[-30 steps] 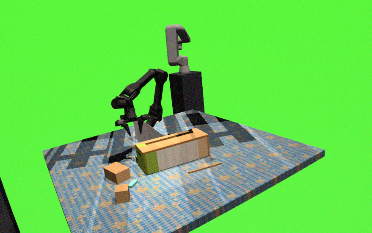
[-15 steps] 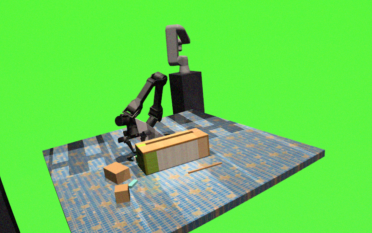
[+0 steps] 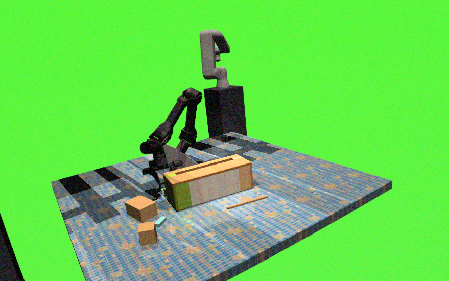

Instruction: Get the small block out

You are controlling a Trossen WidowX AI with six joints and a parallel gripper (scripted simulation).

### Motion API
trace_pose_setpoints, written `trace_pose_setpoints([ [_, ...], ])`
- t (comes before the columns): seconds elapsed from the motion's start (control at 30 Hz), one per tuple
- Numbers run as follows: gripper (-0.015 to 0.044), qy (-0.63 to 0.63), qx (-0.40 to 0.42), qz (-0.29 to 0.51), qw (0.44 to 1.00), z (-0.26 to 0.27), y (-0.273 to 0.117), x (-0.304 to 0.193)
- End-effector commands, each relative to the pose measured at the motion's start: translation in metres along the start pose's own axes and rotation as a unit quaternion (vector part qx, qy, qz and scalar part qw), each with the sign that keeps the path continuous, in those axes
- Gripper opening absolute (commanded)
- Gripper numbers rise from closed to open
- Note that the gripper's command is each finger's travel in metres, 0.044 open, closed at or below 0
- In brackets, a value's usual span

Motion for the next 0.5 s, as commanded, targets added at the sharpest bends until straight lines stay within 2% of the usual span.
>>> trace_pose_setpoints([
  [0.0,0.0285,0.004,-0.004,-0.001,1.000,-0.002,0.007,0.004],
  [0.47,0.0285,0.004,-0.005,-0.001,1.000,-0.005,0.027,0.014],
])
Point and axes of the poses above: the point midway between the two fingers, 35 mm back from their tips, its own y axis out along the fingers, its own z axis across the jaws, x = y × z, the point moved 6 cm from there along -y, back along the fingers, and after that the axes turned 10 degrees about -y, right-handed, at the moved point
